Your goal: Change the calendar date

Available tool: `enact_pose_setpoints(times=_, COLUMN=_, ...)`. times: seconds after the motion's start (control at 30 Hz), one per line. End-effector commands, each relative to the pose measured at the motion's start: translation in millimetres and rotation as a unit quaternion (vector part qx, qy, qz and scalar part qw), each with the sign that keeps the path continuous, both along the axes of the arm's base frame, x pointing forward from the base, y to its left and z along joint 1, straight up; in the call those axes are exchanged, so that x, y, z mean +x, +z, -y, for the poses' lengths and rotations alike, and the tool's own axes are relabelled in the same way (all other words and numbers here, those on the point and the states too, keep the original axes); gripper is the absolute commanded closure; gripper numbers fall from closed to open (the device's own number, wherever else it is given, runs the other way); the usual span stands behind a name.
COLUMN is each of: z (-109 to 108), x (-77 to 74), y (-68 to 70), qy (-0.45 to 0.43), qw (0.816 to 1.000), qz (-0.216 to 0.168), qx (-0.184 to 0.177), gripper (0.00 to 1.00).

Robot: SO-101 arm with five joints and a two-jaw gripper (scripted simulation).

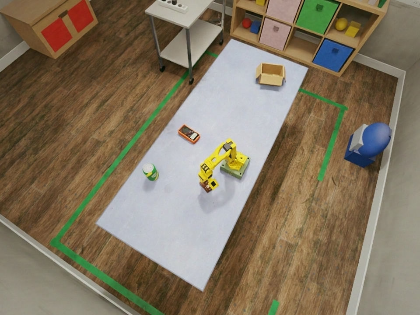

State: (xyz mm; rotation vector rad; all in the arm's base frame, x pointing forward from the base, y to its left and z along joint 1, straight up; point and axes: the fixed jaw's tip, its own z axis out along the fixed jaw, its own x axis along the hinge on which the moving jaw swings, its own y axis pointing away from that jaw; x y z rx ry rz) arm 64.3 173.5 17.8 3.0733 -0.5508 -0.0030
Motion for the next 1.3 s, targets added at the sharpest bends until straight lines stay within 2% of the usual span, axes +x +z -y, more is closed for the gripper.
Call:
enact_pose_setpoints(times=0.0, z=-3.1, x=-1.3, y=4.4, qy=0.004, qw=1.0, qz=0.003, qx=0.01, gripper=1.0)
enact_pose_setpoints(times=1.27, z=-4.0, x=-0.9, y=4.4, qy=-0.002, qw=1.0, qz=0.003, qx=0.01, gripper=1.0)
